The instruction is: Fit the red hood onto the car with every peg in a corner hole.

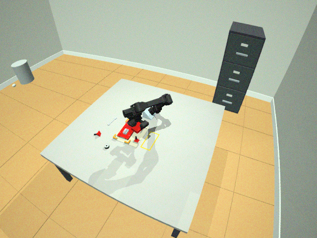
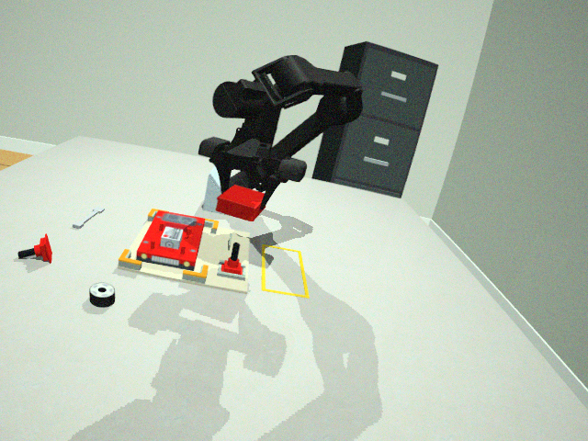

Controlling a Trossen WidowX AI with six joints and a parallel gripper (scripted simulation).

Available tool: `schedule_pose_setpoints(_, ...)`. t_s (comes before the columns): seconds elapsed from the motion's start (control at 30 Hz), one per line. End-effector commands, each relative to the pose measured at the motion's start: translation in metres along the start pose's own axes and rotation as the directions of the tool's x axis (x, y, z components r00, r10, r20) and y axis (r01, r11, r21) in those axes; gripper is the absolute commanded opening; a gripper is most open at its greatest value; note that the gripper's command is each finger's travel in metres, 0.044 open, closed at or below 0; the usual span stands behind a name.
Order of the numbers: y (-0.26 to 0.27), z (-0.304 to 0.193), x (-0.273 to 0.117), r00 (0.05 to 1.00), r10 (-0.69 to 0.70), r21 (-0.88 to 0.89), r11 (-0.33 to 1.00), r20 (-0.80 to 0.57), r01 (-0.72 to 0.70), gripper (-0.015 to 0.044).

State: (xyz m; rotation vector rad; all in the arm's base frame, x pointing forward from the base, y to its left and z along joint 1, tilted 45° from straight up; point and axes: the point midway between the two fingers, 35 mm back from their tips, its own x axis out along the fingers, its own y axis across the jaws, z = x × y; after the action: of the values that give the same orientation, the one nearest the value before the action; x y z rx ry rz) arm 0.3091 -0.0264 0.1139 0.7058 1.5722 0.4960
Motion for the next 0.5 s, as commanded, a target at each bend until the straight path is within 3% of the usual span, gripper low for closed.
schedule_pose_setpoints(0.0,-0.013,0.009,-0.001,1.0,-0.004,-0.044,0.999,0.004,0.004,0.0)
schedule_pose_setpoints(0.47,-0.068,0.036,0.004,1.0,-0.001,-0.198,0.98,0.003,0.001,0.0)
